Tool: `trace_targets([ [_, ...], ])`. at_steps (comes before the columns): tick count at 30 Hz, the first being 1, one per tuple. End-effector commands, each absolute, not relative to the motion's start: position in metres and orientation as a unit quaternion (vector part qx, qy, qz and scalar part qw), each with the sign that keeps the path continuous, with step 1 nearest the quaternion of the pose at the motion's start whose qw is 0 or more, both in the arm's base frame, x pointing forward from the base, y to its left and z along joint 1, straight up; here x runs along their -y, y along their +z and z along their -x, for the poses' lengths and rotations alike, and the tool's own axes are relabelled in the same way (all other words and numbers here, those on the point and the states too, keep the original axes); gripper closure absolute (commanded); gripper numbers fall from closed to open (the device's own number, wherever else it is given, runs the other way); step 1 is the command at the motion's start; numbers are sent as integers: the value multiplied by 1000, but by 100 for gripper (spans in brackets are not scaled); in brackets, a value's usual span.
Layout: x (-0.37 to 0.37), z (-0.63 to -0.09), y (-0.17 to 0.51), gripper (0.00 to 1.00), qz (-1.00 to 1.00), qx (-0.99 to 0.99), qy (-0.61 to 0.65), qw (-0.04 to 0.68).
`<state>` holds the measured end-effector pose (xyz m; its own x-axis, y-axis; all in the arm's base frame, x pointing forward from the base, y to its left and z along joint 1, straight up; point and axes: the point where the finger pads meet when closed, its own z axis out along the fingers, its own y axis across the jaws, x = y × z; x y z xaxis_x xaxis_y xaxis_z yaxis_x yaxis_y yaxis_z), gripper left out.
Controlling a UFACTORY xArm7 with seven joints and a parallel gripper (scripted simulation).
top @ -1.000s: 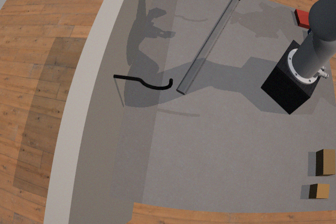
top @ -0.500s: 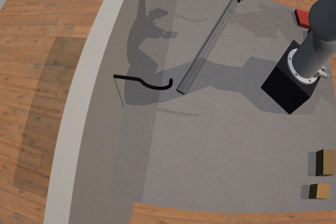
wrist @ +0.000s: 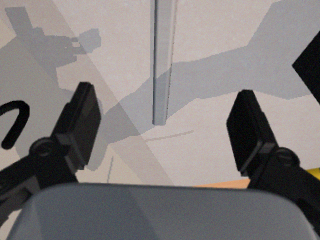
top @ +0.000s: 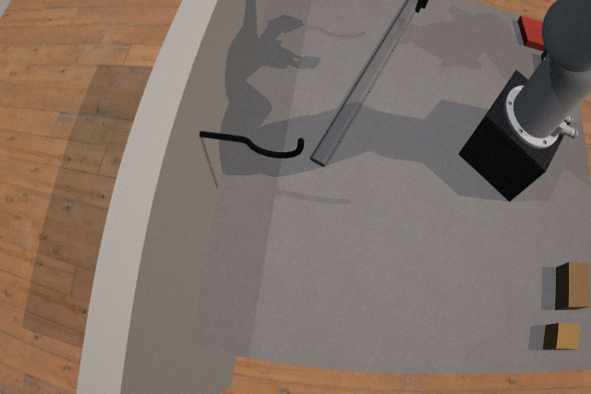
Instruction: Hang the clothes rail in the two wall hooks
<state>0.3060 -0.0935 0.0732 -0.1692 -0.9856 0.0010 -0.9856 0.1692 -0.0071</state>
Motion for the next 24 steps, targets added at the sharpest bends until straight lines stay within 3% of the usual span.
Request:
trace_targets([
  [1, 94, -308, 64, 0, 644, -765, -5, 2],
  [24, 94, -308, 29, 0, 644, -765, -5, 2],
])
